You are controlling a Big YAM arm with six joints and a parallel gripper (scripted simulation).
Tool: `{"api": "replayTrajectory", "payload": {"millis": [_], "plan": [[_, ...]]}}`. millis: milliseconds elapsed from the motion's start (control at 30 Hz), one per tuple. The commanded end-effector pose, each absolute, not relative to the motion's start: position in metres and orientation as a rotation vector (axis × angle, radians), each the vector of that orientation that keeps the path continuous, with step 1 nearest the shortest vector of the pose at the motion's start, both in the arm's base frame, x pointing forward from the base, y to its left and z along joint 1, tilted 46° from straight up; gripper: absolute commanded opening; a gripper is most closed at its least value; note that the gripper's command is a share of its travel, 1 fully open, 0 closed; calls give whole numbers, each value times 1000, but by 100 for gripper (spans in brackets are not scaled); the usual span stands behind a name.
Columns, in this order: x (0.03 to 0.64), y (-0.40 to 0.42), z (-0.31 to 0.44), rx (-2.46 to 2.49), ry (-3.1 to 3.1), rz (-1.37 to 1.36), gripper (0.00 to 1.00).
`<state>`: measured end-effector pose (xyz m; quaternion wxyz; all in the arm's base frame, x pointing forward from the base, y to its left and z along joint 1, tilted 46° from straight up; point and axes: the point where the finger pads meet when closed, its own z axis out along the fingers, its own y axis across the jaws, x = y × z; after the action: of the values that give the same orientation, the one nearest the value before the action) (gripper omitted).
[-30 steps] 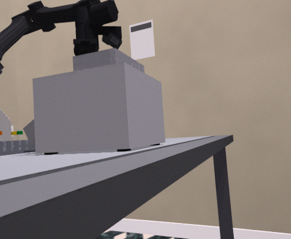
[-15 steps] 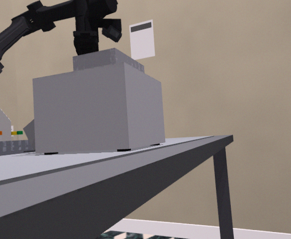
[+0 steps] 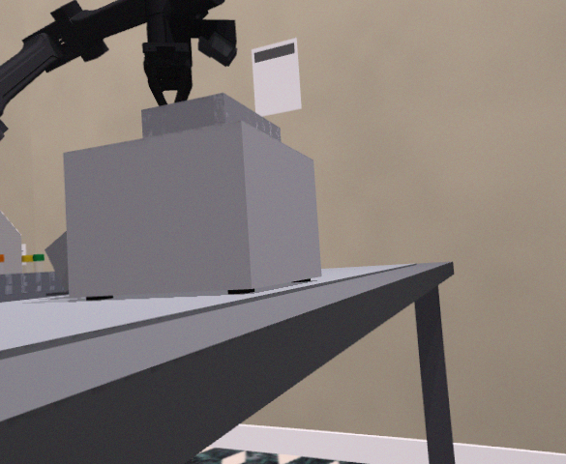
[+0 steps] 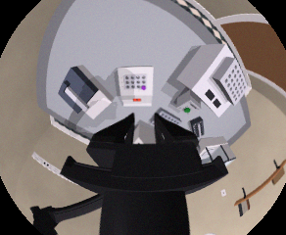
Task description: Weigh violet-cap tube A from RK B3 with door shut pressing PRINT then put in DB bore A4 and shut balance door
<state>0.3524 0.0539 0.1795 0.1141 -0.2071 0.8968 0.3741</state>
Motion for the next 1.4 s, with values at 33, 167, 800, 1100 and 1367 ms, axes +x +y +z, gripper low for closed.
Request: {"api": "replayTrajectory", "payload": {"millis": [33, 167, 800, 1100, 1367], "plan": [[361, 43, 201, -629, 2595, 1054, 30], [361, 38, 205, -629, 2595, 1055, 30], [356, 32, 208, -630, 2614, 1079, 30], [356, 32, 208, -630, 2614, 1079, 30], [356, 32, 208, -630, 2614, 1079, 30]]}}
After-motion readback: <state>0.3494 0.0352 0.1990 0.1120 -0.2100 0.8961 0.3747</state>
